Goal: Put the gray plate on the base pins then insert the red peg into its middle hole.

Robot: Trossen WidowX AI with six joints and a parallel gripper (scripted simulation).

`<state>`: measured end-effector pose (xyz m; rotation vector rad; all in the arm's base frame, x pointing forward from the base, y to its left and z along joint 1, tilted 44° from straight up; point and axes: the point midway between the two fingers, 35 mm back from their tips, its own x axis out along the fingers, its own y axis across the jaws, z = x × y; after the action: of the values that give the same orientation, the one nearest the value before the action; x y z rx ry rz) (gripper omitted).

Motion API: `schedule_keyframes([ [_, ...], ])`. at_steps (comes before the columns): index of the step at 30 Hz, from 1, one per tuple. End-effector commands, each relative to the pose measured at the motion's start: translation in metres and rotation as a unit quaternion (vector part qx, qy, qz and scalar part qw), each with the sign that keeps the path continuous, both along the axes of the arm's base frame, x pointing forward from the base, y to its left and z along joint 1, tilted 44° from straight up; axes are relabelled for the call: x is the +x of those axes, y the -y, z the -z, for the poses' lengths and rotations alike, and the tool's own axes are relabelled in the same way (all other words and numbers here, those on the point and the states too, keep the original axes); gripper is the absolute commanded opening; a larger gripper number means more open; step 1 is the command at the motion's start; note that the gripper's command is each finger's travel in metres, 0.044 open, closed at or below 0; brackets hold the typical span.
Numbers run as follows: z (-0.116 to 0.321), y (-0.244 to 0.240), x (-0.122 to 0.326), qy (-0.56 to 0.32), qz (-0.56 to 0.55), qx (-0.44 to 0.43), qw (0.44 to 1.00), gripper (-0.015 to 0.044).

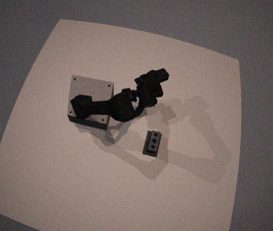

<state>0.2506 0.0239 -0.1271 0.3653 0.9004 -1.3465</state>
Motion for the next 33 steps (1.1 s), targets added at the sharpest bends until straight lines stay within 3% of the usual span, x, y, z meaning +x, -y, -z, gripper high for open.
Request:
schedule_keyframes([
  [1,0.000,0.001,0.000,0.000,-0.003,-0.002,1.000,0.0072],
  [4,0.000,0.001,0.000,0.000,-0.003,-0.002,1.000,0.0000],
  [18,-0.002,-0.001,0.001,0.000,-0.003,-0.001,1.000,0.0000],
  [33,-0.032,-0.033,0.007,0.000,-0.003,0.001,1.000,0.0000],
])
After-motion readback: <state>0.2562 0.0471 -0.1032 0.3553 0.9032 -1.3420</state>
